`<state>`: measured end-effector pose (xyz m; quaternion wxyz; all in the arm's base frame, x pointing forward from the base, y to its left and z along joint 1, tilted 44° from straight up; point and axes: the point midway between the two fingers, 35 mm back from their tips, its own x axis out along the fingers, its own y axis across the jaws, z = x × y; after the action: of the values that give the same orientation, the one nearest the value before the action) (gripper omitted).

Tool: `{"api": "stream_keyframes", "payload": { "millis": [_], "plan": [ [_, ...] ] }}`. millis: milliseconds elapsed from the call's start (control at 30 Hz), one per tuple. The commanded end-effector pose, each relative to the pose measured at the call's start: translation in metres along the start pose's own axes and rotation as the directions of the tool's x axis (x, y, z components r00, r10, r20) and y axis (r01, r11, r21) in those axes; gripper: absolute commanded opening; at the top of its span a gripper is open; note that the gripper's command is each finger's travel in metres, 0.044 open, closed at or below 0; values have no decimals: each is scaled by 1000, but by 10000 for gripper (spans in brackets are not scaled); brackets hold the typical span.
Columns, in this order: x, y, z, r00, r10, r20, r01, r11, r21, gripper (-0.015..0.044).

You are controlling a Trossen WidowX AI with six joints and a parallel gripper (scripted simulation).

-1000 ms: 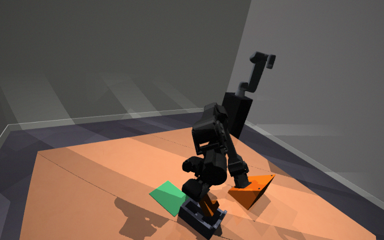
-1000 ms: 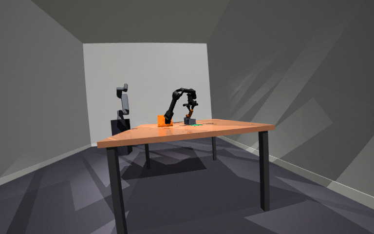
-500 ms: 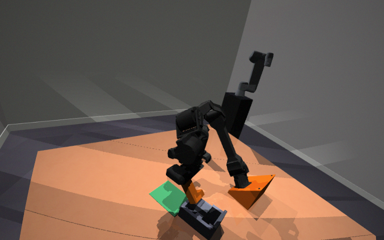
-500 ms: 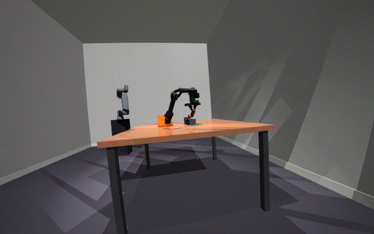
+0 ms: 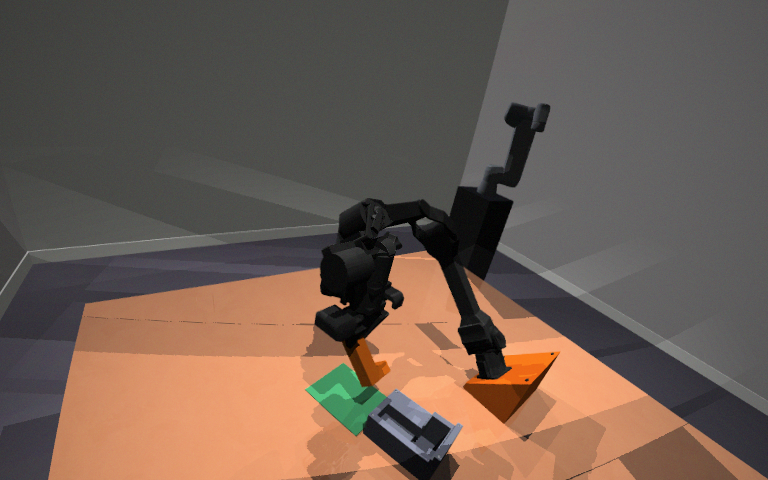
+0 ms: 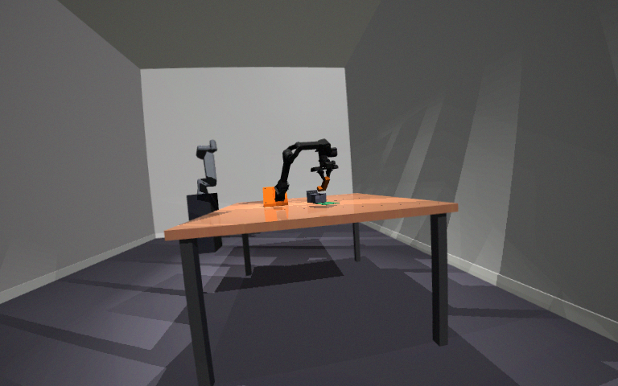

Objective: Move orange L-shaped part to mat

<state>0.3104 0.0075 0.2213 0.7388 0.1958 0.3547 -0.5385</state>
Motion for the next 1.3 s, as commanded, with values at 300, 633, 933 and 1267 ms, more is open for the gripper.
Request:
{"api": "stream_keyframes", "payload": {
  "millis": [300,633,933,1267],
  "plan": [
    [7,-1,10,1000,-24,1,24,1000,-10,0],
    [23,-1,10,998,-58,4,58,998,4,0],
    [36,-2,10,998,-67,5,67,998,8,0],
    [52,-3,10,997,-71,6,71,997,10,0]
  ]
}}
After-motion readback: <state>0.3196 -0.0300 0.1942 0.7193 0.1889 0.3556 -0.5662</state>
